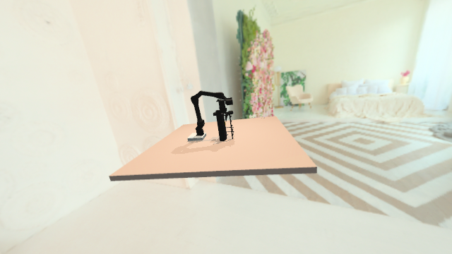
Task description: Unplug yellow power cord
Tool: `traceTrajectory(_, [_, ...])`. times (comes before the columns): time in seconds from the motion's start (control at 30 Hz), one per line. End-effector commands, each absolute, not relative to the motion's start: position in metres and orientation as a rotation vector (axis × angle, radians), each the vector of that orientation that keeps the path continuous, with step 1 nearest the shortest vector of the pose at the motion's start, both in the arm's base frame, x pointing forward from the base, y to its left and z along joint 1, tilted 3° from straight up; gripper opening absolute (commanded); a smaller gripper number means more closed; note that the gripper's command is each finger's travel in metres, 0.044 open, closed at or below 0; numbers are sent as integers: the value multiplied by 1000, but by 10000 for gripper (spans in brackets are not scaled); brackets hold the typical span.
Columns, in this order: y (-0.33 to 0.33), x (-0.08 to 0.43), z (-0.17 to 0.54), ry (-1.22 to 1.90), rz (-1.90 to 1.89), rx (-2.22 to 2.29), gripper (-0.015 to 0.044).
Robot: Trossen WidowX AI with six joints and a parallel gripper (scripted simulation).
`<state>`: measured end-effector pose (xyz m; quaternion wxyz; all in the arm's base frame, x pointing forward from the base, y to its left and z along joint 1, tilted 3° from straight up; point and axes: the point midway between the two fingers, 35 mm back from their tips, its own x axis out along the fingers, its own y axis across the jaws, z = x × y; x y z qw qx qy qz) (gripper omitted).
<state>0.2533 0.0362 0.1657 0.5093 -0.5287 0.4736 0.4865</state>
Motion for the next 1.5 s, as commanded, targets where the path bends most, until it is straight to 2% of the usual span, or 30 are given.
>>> traceTrajectory(0.0, [29,253,166,1141,1174,-1274,160])
traceTrajectory(0.63, [22,253,154,1142,1174,-1275,160])
traceTrajectory(0.77, [22,253,156,1145,1169,-1274,55])
traceTrajectory(1.03, [22,253,156,1145,1169,-1274,2])
traceTrajectory(1.47, [38,254,156,1144,1171,-1273,0])
